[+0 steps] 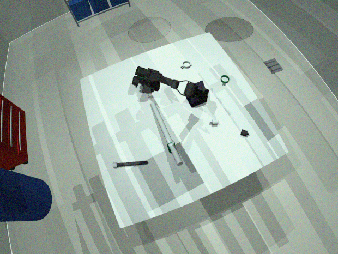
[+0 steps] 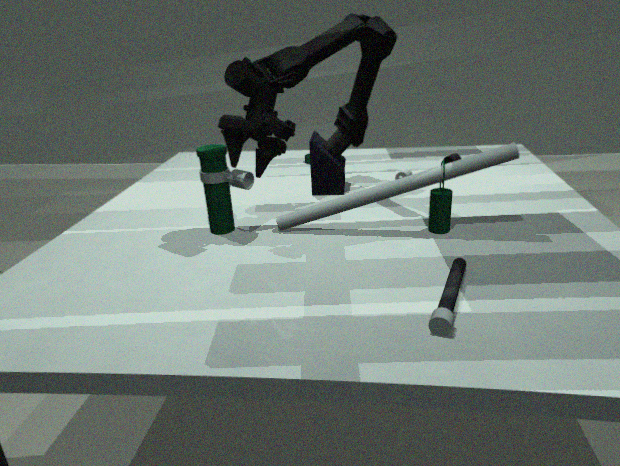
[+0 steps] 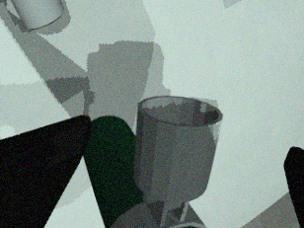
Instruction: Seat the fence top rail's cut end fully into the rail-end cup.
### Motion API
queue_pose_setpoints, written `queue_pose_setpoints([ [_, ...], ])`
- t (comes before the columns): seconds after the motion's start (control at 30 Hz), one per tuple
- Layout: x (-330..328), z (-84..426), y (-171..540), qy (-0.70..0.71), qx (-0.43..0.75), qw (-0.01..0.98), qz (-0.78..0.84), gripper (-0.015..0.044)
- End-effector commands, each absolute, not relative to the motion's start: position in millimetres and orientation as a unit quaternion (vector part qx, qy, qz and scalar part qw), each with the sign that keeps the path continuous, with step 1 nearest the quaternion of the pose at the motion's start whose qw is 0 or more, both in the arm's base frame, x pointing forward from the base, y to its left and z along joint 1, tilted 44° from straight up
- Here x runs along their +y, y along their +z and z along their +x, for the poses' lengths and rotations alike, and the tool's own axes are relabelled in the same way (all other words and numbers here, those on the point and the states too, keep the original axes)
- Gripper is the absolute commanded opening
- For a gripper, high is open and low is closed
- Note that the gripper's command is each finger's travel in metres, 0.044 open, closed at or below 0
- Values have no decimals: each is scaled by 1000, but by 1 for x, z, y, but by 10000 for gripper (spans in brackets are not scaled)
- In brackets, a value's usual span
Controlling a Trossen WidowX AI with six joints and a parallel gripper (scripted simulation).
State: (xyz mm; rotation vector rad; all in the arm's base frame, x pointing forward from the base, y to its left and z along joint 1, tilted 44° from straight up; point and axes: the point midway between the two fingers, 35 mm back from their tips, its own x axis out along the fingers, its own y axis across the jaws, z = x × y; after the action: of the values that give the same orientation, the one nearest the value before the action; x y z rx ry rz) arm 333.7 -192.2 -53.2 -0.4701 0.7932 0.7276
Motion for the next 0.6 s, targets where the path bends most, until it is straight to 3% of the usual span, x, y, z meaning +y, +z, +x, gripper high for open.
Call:
queue_pose_setpoints([
  [0.0,-190,336,-59,342,377,832,-220,440],
  [0.57,-177,349,-81,342,376,833,-219,440],
])
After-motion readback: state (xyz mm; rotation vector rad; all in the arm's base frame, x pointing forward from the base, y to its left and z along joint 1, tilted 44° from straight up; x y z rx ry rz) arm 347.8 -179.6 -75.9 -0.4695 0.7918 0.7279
